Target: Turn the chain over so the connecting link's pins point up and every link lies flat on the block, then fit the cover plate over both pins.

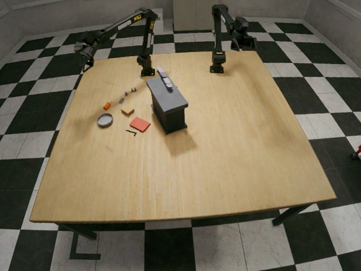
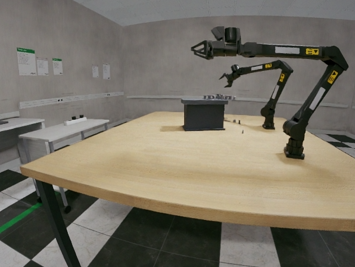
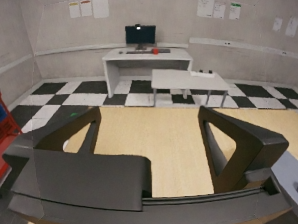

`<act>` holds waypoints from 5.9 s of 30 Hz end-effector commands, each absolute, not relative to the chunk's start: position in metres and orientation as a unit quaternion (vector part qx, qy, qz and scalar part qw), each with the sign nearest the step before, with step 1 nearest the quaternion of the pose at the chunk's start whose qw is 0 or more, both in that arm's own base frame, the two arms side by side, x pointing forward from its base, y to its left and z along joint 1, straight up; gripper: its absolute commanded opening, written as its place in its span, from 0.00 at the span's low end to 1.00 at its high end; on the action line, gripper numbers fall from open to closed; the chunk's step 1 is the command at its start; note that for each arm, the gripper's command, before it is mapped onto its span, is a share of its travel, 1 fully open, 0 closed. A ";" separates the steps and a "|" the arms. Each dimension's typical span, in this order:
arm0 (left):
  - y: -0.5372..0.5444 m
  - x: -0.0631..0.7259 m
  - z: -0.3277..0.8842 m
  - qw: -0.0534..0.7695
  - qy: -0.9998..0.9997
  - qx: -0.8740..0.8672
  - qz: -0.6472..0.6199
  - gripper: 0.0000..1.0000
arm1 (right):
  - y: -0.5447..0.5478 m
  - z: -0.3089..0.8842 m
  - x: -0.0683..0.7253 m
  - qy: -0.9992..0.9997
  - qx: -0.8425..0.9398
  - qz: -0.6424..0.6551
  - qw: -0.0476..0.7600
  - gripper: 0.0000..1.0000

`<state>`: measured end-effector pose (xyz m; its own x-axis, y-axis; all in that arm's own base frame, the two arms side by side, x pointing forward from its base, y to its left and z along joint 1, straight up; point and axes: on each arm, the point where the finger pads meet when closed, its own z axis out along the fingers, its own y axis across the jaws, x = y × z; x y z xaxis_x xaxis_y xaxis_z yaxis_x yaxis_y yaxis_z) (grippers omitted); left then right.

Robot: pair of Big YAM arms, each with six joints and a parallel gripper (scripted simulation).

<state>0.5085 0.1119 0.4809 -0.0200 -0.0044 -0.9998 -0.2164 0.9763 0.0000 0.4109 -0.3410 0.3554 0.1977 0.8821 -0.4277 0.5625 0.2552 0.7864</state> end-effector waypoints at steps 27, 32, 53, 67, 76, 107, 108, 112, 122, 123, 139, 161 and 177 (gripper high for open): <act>0.360 0.371 0.539 0.684 0.626 -0.253 0.276 1.00 | -0.118 0.471 0.516 0.726 0.152 0.034 0.670 1.00; 0.382 0.347 0.542 0.677 0.616 -0.272 0.298 1.00 | -0.091 0.472 0.520 0.726 0.110 0.022 0.678 1.00; 0.449 0.253 0.543 0.639 0.580 -0.340 0.373 1.00 | 0.008 0.534 0.512 0.678 -0.001 0.012 0.735 1.00; 0.447 0.260 0.528 0.632 0.592 -0.342 0.365 1.00 | -0.003 0.522 0.518 0.688 0.001 -0.003 0.726 0.53; 0.445 0.260 0.534 0.637 0.587 -0.339 0.366 1.00 | 0.016 0.512 0.494 0.682 -0.048 -0.030 0.730 0.53; 0.445 0.260 0.534 0.637 0.587 -0.339 0.366 1.00 | 0.070 0.443 0.364 0.595 -0.298 -0.216 0.715 0.53; 0.445 0.260 0.534 0.637 0.587 -0.339 0.366 1.00 | 0.071 0.440 0.360 0.590 -0.306 -0.223 0.713 0.53; 0.445 0.260 0.534 0.637 0.587 -0.339 0.366 1.00 | 0.076 0.426 0.343 0.569 -0.338 -0.249 0.708 0.53; 0.445 0.260 0.534 0.637 0.587 -0.339 0.366 1.00 | 0.084 0.394 0.313 0.524 -0.397 -0.299 0.692 0.53; 0.445 0.260 0.534 0.637 0.587 -0.339 0.366 1.00 | 0.085 0.391 0.309 0.516 -0.403 -0.306 0.691 0.53; 0.445 0.260 0.534 0.637 0.587 -0.339 0.366 1.00 | 0.096 0.328 0.268 0.422 -0.491 -0.393 0.653 0.53; 0.445 0.260 0.534 0.637 0.587 -0.339 0.366 1.00 | 0.109 0.277 0.264 0.386 -0.547 -0.416 0.616 0.53; 0.445 0.260 0.534 0.637 0.587 -0.339 0.366 1.00 | 0.110 0.278 0.275 0.390 -0.554 -0.418 0.606 0.53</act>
